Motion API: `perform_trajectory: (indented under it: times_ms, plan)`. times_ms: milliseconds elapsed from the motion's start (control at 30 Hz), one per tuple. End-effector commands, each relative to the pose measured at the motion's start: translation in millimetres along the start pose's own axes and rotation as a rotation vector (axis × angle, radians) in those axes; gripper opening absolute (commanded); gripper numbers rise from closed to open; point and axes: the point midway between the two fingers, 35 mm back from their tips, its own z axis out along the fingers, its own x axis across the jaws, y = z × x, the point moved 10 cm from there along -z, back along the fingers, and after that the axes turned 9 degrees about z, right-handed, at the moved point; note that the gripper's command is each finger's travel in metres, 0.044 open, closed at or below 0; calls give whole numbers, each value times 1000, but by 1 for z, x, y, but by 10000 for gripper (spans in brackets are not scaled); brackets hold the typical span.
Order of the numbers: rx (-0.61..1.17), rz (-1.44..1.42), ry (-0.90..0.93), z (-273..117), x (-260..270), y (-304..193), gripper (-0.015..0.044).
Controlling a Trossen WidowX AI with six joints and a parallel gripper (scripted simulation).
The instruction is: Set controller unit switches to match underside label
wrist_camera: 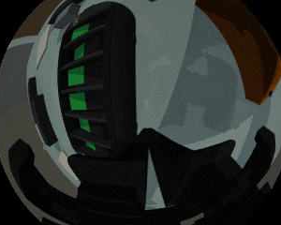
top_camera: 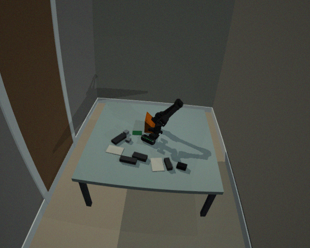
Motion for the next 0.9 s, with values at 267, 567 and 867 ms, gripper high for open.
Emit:
perform_trajectory:
  times_ms: [267, 567, 867]
  plan:
    - [0, -7, 4, -46, 2, -1, 0]
    - [-1, -8, 2, -56, 2, -1, 0]
    - [-59, 17, -129, -60, 61, 9, 0]
